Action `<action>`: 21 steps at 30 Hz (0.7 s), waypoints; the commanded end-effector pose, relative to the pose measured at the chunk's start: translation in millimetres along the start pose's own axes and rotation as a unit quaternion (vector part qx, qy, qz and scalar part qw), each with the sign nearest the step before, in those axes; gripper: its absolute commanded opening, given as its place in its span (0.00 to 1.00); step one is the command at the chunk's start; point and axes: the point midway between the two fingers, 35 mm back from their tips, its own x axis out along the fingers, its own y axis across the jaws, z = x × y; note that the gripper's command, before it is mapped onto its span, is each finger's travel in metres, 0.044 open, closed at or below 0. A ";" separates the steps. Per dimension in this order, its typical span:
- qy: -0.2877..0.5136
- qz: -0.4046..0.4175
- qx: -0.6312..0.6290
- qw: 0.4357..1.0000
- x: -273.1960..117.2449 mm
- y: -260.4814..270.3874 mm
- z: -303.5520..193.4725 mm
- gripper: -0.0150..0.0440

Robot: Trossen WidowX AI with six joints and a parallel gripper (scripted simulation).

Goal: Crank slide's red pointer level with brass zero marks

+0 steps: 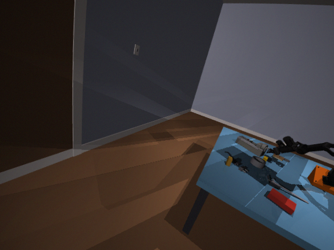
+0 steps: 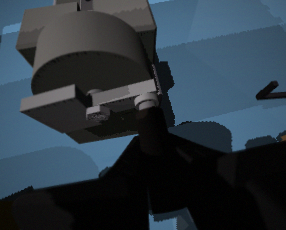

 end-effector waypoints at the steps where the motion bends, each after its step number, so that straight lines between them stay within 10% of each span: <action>1: 0.000 -0.002 0.001 1.000 3.5 -0.7 -3.6 0.25; 21: 0.000 -0.001 0.002 1.000 19.4 6.6 -18.9 0.25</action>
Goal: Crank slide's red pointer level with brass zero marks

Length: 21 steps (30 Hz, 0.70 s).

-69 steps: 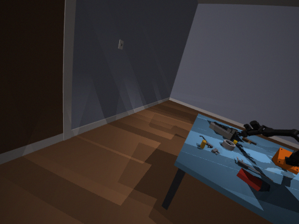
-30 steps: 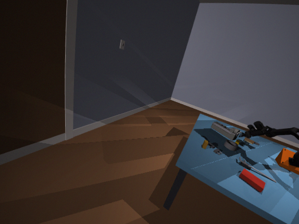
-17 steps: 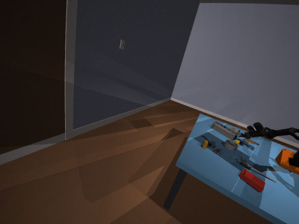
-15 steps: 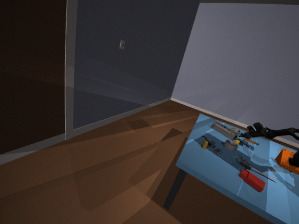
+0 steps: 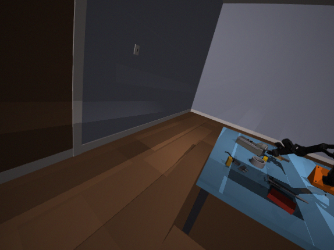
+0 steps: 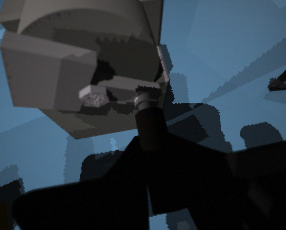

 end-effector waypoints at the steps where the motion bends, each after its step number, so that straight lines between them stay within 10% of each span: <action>1: 0.004 0.000 -0.002 1.000 5.3 4.2 -5.3 0.25; 21: 0.004 0.000 -0.002 1.000 12.1 22.6 -11.8 0.25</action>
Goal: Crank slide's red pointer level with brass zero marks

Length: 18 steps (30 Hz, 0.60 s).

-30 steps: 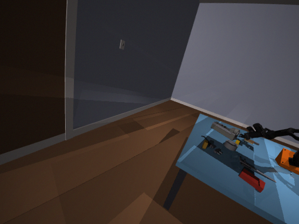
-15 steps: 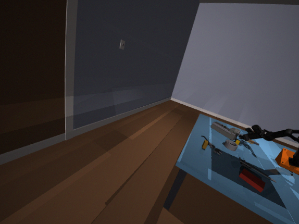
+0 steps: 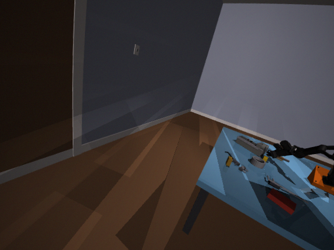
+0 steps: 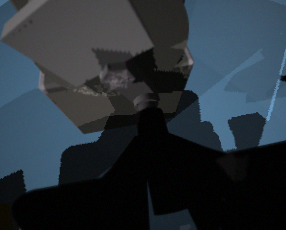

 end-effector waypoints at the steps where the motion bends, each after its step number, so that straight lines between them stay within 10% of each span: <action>1: 0.005 0.006 -0.006 1.000 2.9 8.8 -2.9 0.25; 18: 0.005 0.006 -0.006 1.000 2.4 15.3 -2.3 0.25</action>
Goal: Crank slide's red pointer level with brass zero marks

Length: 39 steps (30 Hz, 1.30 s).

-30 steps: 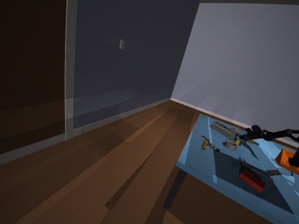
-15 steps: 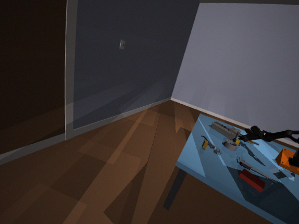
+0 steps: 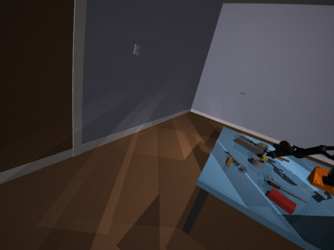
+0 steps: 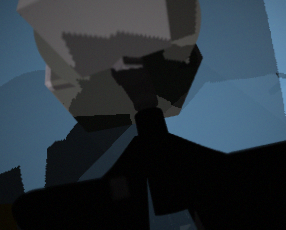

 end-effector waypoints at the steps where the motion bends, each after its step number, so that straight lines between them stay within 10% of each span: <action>1: 0.004 0.010 -0.006 1.000 1.5 9.1 -1.6 0.25; 39: 0.004 0.010 -0.006 1.000 -0.6 19.4 0.0 0.25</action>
